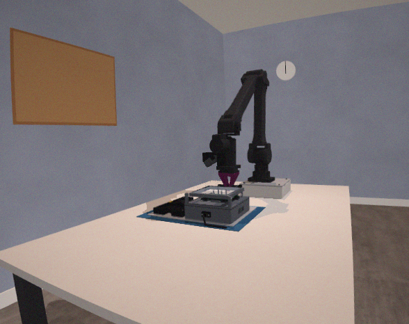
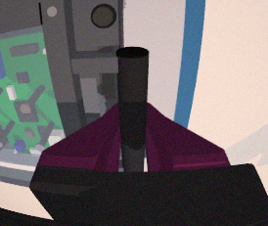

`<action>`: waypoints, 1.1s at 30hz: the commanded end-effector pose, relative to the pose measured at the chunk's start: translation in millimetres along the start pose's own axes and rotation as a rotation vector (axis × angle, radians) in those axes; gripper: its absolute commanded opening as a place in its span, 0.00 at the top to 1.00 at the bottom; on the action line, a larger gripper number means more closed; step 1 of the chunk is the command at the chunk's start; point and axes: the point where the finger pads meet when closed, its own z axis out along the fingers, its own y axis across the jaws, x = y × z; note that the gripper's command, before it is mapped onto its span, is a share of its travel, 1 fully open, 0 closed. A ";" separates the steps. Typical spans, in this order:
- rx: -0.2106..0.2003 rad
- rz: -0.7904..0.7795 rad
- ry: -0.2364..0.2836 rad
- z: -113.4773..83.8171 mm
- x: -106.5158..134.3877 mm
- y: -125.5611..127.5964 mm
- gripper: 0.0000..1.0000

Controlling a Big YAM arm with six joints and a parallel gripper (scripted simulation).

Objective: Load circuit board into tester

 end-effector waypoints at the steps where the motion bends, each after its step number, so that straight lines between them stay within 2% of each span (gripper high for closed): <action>1: -0.017 -0.012 0.016 -10.7 4.8 18.5 1.00; 25: -0.020 -0.012 0.016 -12.6 4.6 20.4 1.00; 26: -0.020 -0.012 0.016 -12.6 4.6 20.5 0.52; 33: -0.029 -0.011 0.015 -15.7 4.0 21.4 0.52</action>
